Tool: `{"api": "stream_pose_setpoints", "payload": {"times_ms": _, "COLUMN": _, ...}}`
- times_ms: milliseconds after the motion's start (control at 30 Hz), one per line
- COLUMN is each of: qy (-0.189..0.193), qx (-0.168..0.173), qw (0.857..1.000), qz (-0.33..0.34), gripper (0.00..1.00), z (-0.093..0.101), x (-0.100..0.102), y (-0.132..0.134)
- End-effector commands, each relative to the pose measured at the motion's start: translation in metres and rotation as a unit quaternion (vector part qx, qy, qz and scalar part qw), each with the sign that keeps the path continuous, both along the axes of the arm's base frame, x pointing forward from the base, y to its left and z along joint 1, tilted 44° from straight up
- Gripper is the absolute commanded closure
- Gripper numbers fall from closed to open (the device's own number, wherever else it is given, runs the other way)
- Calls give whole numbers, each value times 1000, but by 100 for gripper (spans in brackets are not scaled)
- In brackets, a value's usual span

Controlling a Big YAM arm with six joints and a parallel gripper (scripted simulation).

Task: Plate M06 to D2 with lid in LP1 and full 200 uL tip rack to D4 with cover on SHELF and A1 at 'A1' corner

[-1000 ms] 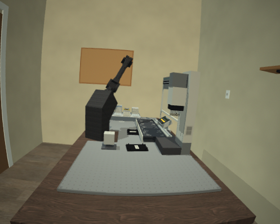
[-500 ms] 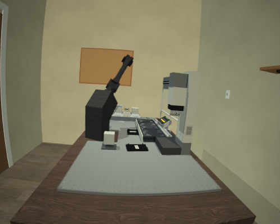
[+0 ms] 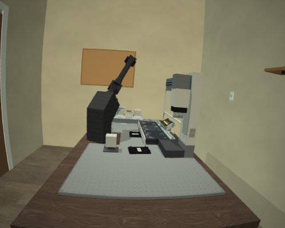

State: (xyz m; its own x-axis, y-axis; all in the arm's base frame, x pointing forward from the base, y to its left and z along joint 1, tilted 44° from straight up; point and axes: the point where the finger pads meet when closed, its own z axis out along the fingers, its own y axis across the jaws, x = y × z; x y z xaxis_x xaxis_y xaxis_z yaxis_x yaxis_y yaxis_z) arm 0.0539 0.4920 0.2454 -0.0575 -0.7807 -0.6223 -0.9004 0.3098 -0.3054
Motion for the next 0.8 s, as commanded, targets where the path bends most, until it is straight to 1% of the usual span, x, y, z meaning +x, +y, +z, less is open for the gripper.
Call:
{"api": "stream_pose_setpoints", "payload": {"times_ms": 0, "qy": 5, "qx": 37, "qw": 999, "qz": 3, "gripper": 0, "z": 42, "x": -11, "y": 3}}
{"api": "stream_pose_setpoints", "payload": {"times_ms": 233, "qy": 6, "qx": 37, "qw": 999, "qz": 3, "gripper": 0, "z": 48, "x": -15, "y": -2}}
{"api": "stream_pose_setpoints", "payload": {"times_ms": 267, "qy": 5, "qx": 23, "qw": 1000, "qz": -1, "gripper": 0, "z": 36, "x": -11, "y": 1}}
{"api": "stream_pose_setpoints", "payload": {"times_ms": 333, "qy": 6, "qx": 35, "qw": 999, "qz": 4, "gripper": 0, "z": 50, "x": -17, "y": -6}}
{"api": "stream_pose_setpoints", "payload": {"times_ms": 367, "qy": 6, "qx": 33, "qw": 999, "qz": 4, "gripper": 0, "z": 49, "x": -18, "y": -7}}
{"api": "stream_pose_setpoints", "payload": {"times_ms": 433, "qy": 6, "qx": 37, "qw": 999, "qz": 3, "gripper": 0, "z": 55, "x": -19, "y": -8}}
{"api": "stream_pose_setpoints", "payload": {"times_ms": 767, "qy": 7, "qx": 38, "qw": 999, "qz": 3, "gripper": 0, "z": 66, "x": -25, "y": -17}}
